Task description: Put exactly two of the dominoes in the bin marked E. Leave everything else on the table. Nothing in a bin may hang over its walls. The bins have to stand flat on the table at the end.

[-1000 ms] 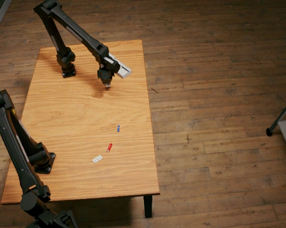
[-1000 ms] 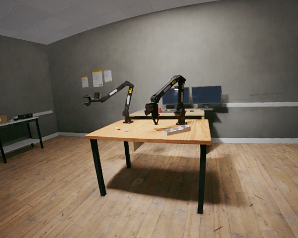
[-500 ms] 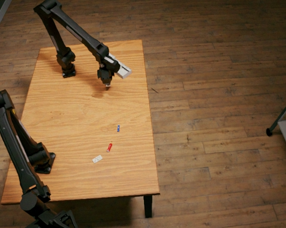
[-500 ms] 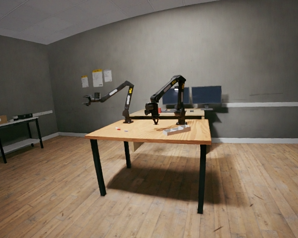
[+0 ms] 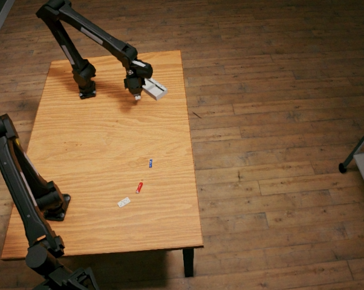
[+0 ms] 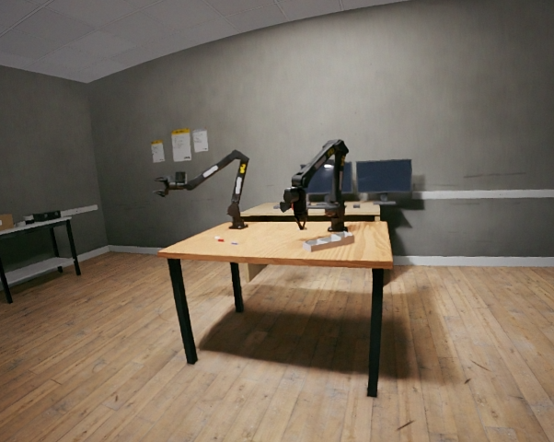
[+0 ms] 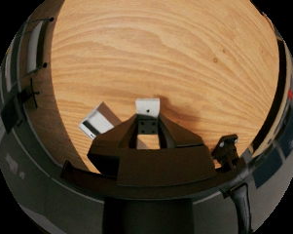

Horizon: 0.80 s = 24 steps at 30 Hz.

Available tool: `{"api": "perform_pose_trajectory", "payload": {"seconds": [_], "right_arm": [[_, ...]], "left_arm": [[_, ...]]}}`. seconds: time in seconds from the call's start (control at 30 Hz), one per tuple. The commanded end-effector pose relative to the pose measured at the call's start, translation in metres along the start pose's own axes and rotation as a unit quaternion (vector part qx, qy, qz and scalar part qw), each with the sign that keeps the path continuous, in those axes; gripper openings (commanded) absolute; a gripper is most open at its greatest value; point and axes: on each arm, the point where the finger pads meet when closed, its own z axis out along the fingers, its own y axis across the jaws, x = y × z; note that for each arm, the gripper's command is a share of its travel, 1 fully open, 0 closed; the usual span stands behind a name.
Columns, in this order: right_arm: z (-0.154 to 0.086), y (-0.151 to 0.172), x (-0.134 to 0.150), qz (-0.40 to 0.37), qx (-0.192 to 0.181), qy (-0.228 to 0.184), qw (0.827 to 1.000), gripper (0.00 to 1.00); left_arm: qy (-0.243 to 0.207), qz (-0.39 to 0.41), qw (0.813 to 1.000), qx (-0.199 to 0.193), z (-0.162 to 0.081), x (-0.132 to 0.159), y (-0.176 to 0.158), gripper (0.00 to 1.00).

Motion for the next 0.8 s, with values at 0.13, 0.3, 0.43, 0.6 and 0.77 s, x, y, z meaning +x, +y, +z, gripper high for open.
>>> {"api": "perform_pose_trajectory", "payload": {"seconds": [0.13,0.3,0.43,0.6,0.77], "right_arm": [[0.001,0.006,-0.010,-0.005,-0.005,-0.008,1.000,1.00],[0.001,0.006,-0.010,-0.005,-0.005,-0.008,1.000,1.00],[0.001,0.006,-0.010,-0.005,-0.005,-0.008,1.000,1.00],[0.001,0.006,-0.010,-0.005,-0.005,-0.008,1.000,1.00],[0.001,0.006,-0.010,-0.005,-0.005,-0.008,1.000,1.00]], "left_arm": [[0.004,0.020,1.000,0.003,0.000,0.042,-0.002,0.20],[0.004,0.020,1.000,0.003,0.000,0.072,-0.001,0.20],[0.004,0.020,1.000,0.003,0.000,0.090,0.000,0.20],[0.004,0.020,1.000,0.003,0.000,0.114,0.001,0.20],[0.006,0.020,1.000,0.012,0.008,0.130,0.003,0.20]]}}
